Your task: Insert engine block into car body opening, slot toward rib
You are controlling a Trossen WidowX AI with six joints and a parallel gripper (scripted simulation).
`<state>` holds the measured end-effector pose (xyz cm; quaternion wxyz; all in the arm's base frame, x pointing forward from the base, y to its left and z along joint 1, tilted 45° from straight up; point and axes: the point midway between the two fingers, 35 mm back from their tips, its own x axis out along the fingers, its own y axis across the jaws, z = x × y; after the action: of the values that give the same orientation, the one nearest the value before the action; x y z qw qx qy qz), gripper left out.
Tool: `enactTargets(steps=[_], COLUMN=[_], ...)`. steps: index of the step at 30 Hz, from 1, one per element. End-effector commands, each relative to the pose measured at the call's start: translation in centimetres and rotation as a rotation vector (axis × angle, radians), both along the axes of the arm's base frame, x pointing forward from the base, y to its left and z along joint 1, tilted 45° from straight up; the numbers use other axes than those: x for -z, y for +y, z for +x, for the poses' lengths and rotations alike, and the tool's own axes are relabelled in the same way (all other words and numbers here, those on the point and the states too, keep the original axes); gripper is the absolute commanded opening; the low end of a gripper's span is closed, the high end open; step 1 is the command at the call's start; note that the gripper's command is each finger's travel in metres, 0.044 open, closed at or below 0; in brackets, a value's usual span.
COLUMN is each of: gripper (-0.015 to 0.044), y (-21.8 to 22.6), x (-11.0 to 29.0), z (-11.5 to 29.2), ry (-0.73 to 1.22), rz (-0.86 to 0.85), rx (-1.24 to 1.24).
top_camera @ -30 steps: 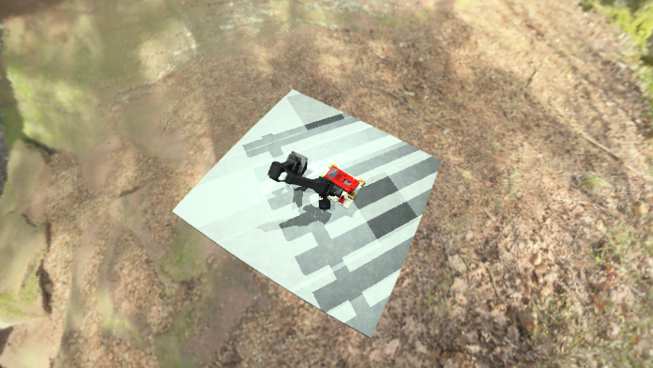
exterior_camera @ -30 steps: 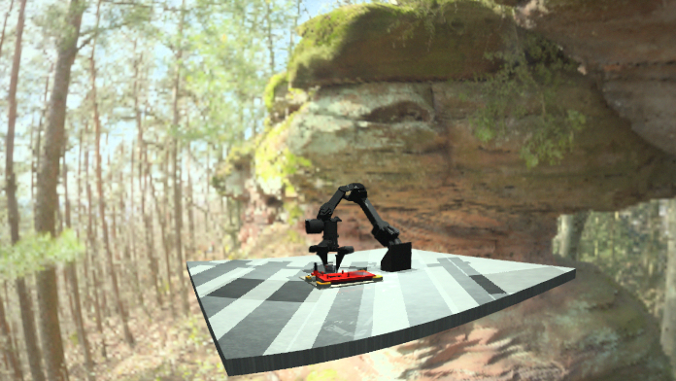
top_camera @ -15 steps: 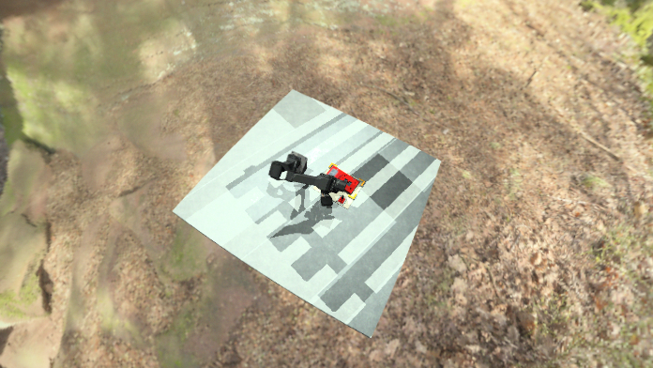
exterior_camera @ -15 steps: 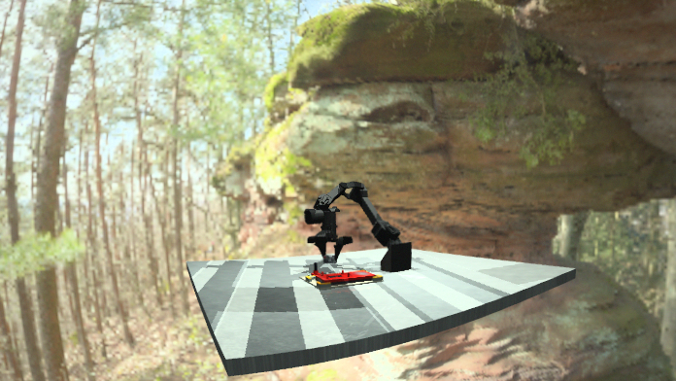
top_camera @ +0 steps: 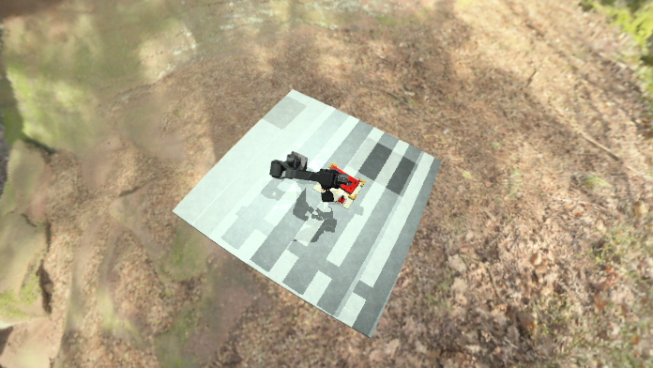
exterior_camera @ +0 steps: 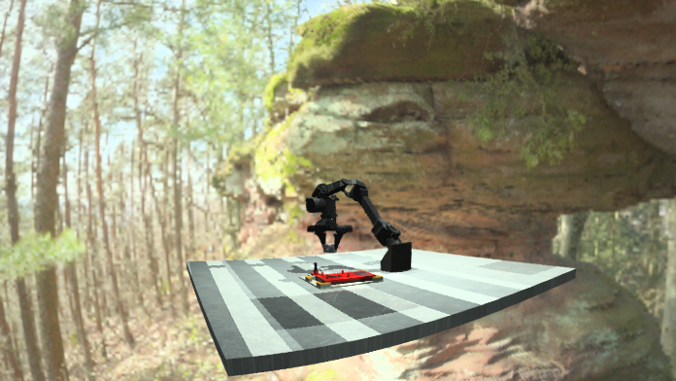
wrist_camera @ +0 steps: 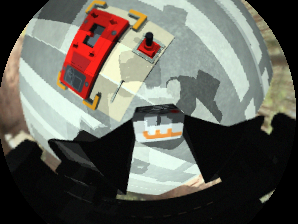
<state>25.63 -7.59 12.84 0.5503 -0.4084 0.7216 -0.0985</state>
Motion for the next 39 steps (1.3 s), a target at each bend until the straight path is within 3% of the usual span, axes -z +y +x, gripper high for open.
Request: enactTargets(steps=[1,11,25,39], gripper=[0.0000,0.0000,0.0000,0.0000], y=[0.8,2.6,1.4,0.7], x=[-0.8,-2.8,-1.6,-1.7], z=[0.0,-0.4,-0.5,-1.8], ry=[-0.002,-0.001,-0.029,-0.264], rz=[0.003,-0.006,0.014,0.219], rx=[0.002,0.002,-0.023,-0.232])
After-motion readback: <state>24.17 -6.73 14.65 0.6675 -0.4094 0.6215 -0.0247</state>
